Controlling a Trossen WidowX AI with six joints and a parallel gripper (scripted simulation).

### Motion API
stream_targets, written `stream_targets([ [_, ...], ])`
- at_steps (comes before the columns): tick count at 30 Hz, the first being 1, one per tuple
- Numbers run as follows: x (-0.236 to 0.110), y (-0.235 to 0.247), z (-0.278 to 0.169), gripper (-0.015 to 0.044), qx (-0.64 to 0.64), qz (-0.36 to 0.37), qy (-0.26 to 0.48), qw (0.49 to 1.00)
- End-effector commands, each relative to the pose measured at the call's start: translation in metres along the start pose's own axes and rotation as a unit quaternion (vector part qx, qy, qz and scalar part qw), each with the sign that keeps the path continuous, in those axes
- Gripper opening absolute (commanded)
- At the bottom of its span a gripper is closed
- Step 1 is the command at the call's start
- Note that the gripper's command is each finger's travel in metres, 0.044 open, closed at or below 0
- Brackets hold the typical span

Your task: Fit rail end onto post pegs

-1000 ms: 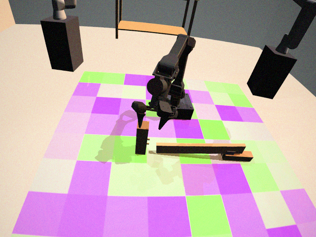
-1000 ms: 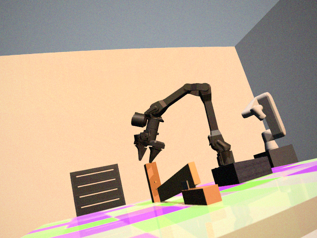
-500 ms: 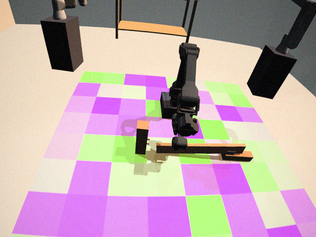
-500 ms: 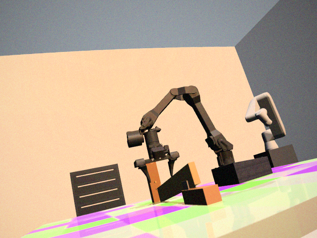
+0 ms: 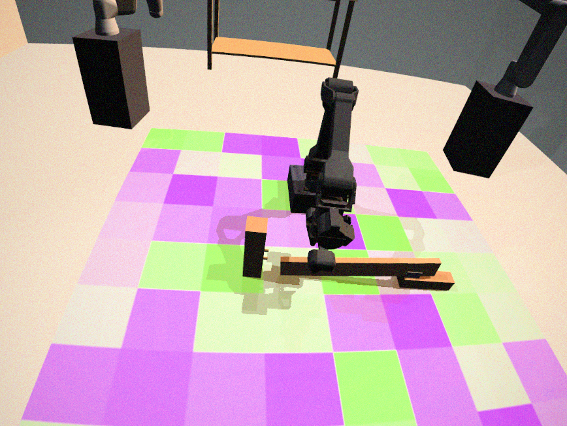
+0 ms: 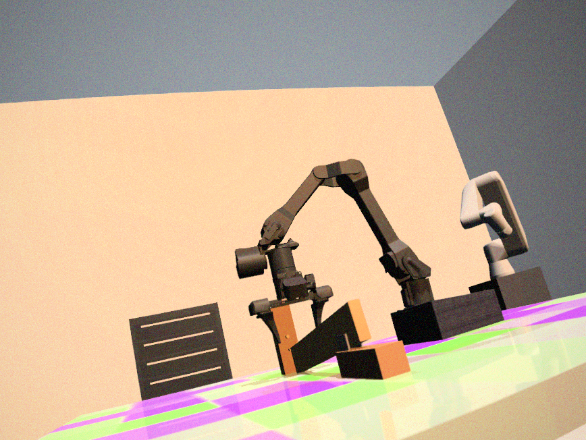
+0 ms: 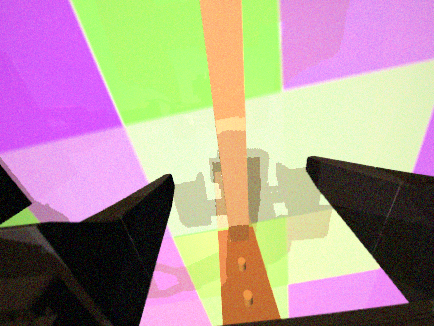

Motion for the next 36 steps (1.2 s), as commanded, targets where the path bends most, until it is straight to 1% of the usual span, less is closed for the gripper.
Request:
stream_targets([
  [1,0.006,0.000,0.000,0.0440,-0.003,0.001,-0.001,1.000],
  [34,0.056,0.003,-0.001,0.0440,-0.003,0.001,-0.001,1.000],
  [36,0.056,0.003,-0.001,0.0387,-0.003,0.001,-0.001,1.000],
])
Point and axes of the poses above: the point midway between the two fingers, 35 mm back from their tips, its own x axis out along the fingers, its own y axis across the jaws, z = x × y, the point moved 7 cm from there along -x, back along the fingers, and after that the axes turned 14 degrees about x, right-handed, at the moved point
